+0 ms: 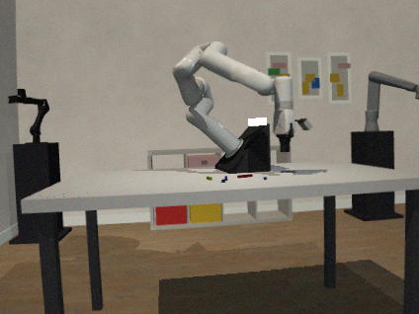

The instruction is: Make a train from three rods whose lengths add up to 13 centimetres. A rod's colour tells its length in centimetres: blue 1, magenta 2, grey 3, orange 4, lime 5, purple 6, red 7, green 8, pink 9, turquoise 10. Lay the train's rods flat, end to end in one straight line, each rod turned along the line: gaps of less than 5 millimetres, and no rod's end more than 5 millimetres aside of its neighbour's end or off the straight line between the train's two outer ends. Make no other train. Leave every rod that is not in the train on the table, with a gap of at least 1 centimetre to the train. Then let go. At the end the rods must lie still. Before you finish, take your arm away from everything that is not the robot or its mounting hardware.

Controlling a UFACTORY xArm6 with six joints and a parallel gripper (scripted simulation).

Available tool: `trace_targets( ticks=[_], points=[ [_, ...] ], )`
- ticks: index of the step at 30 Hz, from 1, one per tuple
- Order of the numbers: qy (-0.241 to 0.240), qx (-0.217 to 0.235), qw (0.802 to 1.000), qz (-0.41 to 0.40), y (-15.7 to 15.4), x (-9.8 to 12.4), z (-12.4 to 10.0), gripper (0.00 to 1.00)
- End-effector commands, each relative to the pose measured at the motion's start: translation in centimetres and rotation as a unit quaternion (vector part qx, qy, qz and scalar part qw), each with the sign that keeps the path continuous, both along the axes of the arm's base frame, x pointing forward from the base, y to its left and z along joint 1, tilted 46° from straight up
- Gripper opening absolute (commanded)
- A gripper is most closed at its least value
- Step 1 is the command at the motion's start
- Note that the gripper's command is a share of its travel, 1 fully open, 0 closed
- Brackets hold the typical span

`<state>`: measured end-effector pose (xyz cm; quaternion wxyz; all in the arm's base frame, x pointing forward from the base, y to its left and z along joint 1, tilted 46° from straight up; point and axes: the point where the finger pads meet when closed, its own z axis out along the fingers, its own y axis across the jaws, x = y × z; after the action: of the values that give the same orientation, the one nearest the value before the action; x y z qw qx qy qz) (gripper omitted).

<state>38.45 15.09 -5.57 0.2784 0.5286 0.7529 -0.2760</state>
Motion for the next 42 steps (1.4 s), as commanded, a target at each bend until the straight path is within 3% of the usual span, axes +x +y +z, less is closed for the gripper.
trace_targets(
  ticks=[1,17,42],
  points=[
    [-0.001,0.001,1.0,0.002,0.8,-0.4,-0.6,0.04],
    [-0.001,0.001,1.0,0.002,0.5,-0.3,-1.0,0.04],
    [-0.001,0.001,1.0,0.002,-5.1,0.8,-6.4,0.04]
  ],
)
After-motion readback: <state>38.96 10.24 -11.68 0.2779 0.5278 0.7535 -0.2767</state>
